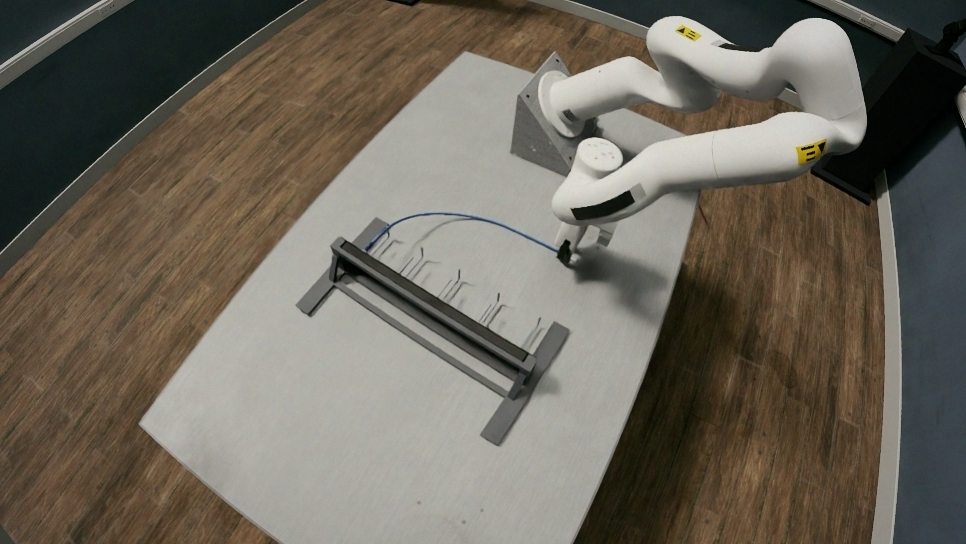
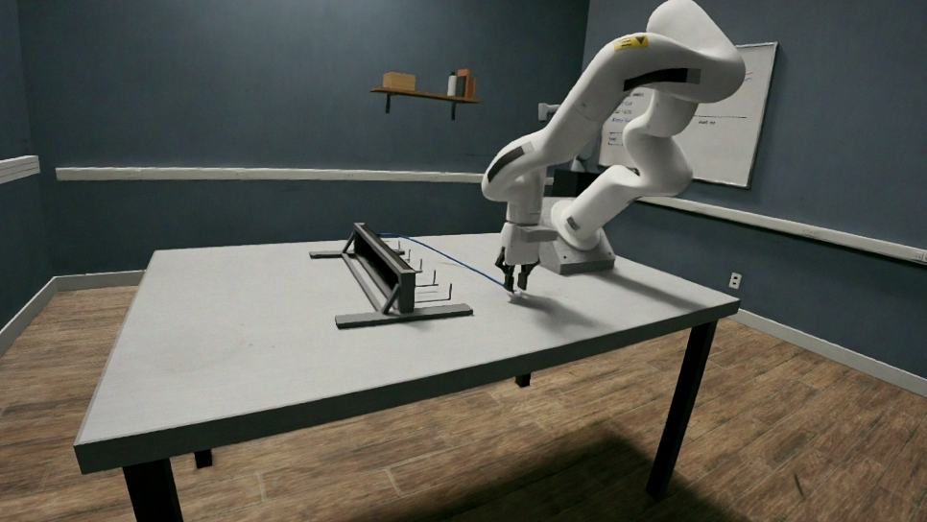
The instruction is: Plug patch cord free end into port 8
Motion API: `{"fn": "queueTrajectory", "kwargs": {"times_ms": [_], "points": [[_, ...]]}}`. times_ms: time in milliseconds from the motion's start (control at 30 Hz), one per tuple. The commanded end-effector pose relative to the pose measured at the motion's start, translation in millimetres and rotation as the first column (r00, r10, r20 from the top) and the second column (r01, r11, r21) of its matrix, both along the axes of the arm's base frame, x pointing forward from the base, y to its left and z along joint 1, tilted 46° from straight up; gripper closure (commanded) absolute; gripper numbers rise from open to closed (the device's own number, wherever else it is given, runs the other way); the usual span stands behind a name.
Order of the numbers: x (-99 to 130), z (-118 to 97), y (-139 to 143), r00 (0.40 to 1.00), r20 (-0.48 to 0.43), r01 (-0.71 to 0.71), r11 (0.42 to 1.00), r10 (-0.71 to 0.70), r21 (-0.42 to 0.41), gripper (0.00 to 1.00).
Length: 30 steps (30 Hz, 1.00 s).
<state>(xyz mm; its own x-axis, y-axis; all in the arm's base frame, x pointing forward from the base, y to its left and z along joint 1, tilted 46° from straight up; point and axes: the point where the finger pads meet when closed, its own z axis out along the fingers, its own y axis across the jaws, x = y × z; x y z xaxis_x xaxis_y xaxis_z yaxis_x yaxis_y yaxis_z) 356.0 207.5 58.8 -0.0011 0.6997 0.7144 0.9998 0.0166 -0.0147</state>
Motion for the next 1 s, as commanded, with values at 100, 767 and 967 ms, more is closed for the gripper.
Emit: {"fn": "queueTrajectory", "kwargs": {"times_ms": [100,767,967], "points": [[0.5,-0.9,0.9,1.0,0.001,0.001,1.0,-0.001,0.0,0.61],[0.4,-4.7,4.8,1.0,0.001,0.001,1.0,-0.001,0.0,0.61],[0.3,-5.9,6.1,1.0,0.001,0.001,1.0,-0.001,0.0,0.61]]}}
